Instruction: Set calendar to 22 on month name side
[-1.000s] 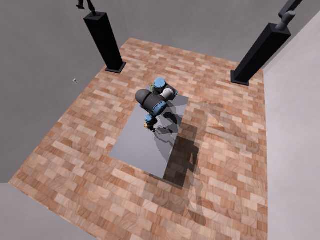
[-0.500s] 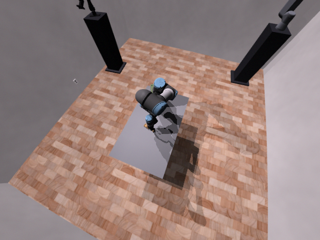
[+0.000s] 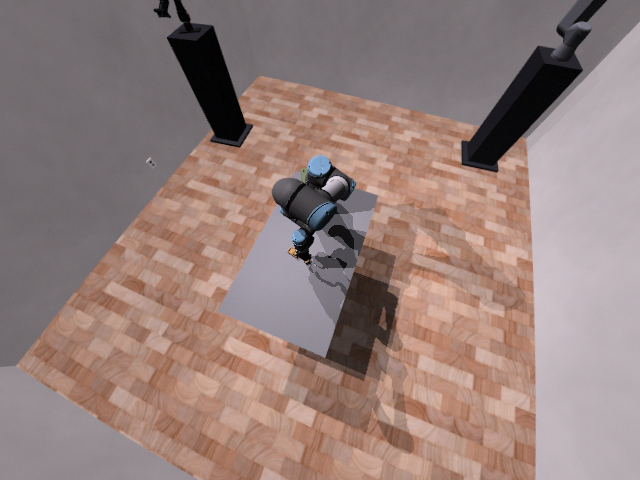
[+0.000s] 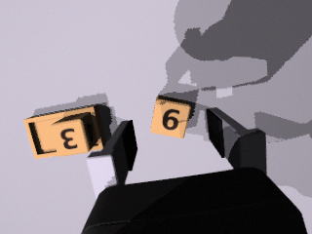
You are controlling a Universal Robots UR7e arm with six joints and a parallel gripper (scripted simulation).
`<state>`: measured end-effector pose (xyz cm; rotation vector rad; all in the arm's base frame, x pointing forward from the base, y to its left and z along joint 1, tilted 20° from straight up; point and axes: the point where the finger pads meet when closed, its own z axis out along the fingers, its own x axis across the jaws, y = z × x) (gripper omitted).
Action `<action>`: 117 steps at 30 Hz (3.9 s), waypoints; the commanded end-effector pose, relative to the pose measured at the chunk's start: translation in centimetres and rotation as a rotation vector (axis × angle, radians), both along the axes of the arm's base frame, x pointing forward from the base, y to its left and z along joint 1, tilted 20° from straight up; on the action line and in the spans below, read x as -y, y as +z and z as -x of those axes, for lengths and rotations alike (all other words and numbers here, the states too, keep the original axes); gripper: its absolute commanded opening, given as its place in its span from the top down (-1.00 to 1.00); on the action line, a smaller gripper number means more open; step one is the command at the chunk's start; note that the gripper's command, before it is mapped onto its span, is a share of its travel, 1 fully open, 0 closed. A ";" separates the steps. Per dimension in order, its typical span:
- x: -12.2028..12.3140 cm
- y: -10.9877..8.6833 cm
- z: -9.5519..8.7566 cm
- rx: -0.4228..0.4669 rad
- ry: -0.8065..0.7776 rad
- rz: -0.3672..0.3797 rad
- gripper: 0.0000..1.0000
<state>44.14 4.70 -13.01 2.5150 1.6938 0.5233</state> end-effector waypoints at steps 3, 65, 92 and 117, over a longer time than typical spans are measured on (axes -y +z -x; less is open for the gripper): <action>0.0 0.1 0.2 0.026 0.177 0.060 -1.00; 0.1 1.1 -0.2 0.166 1.158 0.387 -0.80; 0.1 1.0 -0.2 0.166 1.158 0.387 -0.80; -0.2 -1.0 -0.9 0.167 1.158 0.387 -0.80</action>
